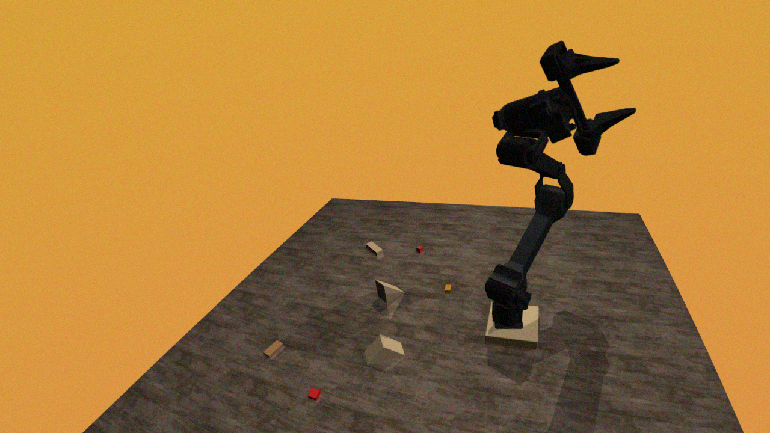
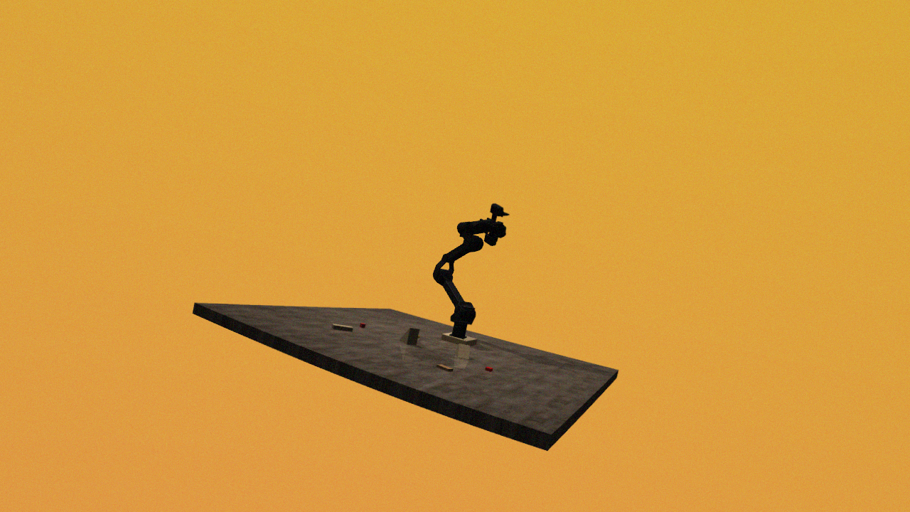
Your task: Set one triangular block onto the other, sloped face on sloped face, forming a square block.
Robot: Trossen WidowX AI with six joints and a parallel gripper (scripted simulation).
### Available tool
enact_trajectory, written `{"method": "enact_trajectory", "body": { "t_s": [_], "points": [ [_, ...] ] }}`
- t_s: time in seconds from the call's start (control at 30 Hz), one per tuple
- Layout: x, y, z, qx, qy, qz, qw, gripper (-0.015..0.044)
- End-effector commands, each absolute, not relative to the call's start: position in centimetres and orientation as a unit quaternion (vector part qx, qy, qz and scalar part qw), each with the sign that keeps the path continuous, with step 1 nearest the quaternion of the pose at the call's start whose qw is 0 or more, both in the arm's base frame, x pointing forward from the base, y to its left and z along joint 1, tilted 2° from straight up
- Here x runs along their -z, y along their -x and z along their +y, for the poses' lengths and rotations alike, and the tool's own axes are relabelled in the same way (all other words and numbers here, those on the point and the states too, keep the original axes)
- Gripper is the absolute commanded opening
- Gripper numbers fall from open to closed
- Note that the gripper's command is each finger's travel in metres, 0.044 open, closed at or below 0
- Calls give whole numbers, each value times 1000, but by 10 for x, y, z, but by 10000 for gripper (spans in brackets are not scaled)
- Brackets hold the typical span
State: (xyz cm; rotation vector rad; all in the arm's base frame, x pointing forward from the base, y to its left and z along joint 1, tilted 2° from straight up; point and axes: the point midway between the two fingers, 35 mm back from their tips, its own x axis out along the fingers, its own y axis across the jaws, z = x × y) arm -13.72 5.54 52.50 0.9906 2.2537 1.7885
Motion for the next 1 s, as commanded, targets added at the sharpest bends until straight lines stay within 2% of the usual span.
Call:
{"method": "enact_trajectory", "body": {
  "t_s": [0.0,0.03,0.27,0.53,0.7,0.97],
  "points": [
    [-525,135,58,-580,-327,744,48,426],
    [-524,130,65,-560,-334,757,44,440],
    [-548,73,127,-329,-421,843,-66,440],
    [-559,-11,195,-42,-496,834,-238,440],
    [-547,-79,238,147,-526,756,-360,440],
    [-498,-184,283,377,-526,545,-534,440]
  ]
}}
